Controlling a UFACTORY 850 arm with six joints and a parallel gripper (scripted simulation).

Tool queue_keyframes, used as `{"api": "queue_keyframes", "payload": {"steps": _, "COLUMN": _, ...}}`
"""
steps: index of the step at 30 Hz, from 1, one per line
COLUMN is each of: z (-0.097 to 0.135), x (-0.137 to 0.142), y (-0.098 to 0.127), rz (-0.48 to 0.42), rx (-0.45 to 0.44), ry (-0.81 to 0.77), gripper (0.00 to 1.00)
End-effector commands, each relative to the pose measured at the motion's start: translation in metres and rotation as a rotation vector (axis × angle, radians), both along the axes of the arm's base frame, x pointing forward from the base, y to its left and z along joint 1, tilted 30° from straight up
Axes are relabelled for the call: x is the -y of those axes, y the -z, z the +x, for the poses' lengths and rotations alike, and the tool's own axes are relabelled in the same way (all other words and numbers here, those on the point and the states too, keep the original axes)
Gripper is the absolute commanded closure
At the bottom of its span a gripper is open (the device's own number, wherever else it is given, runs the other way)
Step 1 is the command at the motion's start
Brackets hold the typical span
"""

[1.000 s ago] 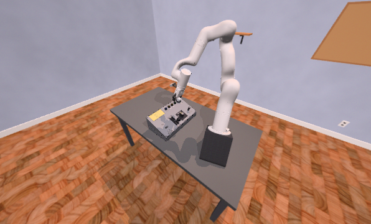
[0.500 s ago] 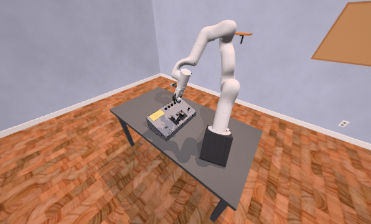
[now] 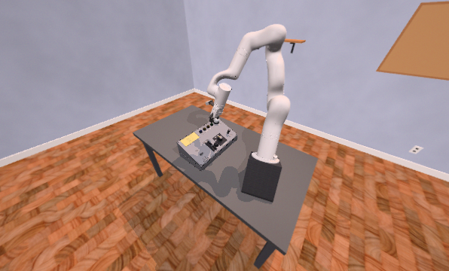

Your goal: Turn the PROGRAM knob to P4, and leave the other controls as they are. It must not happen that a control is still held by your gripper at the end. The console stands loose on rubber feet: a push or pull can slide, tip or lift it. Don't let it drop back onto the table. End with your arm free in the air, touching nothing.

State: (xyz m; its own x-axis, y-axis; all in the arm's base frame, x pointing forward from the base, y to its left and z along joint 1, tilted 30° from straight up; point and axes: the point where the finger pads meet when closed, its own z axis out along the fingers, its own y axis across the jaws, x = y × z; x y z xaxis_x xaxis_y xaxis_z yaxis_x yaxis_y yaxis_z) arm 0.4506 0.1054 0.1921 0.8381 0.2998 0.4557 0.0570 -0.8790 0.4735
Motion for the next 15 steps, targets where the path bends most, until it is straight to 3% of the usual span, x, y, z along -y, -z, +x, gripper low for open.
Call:
{"api": "queue_keyframes", "payload": {"steps": 1, "z": 0.001, "x": -0.001, "y": -0.001, "rz": 0.001, "rx": 0.001, "ry": 0.000, "gripper": 0.24}}
{"api": "queue_keyframes", "payload": {"steps": 3, "z": -0.007, "x": 0.003, "y": 0.004, "rz": -0.001, "rx": 0.002, "ry": 0.000, "gripper": 0.24}}
{"api": "queue_keyframes", "payload": {"steps": 5, "z": -0.038, "x": 0.017, "y": 0.020, "rz": -0.005, "rx": 0.002, "ry": 0.002, "gripper": 0.24}}
{"api": "queue_keyframes", "payload": {"steps": 6, "z": -0.038, "x": 0.017, "y": 0.020, "rz": -0.005, "rx": 0.002, "ry": 0.002, "gripper": 0.24}}
{"api": "queue_keyframes", "payload": {"steps": 7, "z": -0.058, "x": 0.027, "y": 0.030, "rz": -0.005, "rx": 0.003, "ry": 0.002, "gripper": 0.24}}
{"api": "queue_keyframes", "payload": {"steps": 8, "z": -0.058, "x": 0.027, "y": 0.030, "rz": -0.005, "rx": 0.003, "ry": 0.002, "gripper": 0.24}}
{"api": "queue_keyframes", "payload": {"steps": 9, "z": -0.077, "x": 0.035, "y": 0.039, "rz": -0.003, "rx": 0.002, "ry": 0.001, "gripper": 0.24}}
{"api": "queue_keyframes", "payload": {"steps": 15, "z": -0.098, "x": 0.045, "y": 0.047, "rz": 0.001, "rx": 0.001, "ry": 0.000, "gripper": 0.24}}
